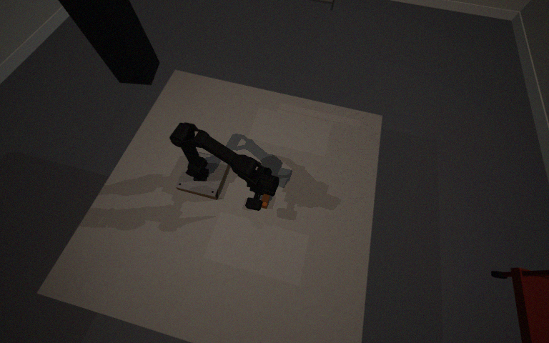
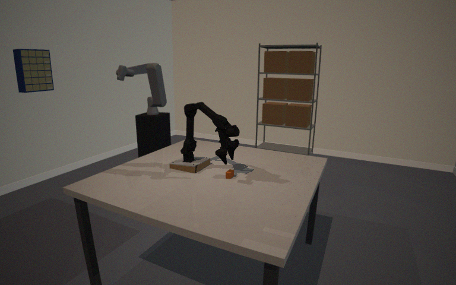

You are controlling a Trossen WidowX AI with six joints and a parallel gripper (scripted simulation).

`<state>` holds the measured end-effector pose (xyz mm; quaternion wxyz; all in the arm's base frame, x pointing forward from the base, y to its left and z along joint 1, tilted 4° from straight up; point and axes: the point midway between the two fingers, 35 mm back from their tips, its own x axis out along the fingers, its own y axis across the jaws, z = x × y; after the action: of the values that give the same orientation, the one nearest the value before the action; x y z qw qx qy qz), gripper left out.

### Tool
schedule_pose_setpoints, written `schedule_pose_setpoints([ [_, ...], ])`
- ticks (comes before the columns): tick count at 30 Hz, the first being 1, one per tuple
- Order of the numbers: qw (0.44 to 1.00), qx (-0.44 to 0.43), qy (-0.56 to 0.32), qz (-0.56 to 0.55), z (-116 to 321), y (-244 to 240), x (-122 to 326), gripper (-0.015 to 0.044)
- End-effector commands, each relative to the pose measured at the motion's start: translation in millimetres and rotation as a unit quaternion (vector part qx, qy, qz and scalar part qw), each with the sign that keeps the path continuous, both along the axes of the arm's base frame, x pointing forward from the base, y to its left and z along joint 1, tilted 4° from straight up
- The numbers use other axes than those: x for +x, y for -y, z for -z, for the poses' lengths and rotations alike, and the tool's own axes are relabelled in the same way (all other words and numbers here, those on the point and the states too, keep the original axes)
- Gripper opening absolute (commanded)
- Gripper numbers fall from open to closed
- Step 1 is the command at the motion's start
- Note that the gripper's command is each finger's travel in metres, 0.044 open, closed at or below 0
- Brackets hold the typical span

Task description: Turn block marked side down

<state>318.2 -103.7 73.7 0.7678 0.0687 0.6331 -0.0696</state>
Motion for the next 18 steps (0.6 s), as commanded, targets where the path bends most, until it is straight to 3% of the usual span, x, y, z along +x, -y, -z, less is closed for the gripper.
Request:
schedule_pose_setpoints([
  [1,0.996,0.015,-0.091,-0.002,-5,1,10,0.0440],
  [11,0.993,0.019,-0.116,-0.003,-7,1,12,0.0440],
  [18,0.993,0.019,-0.116,-0.003,28,0,11,0.0440],
])
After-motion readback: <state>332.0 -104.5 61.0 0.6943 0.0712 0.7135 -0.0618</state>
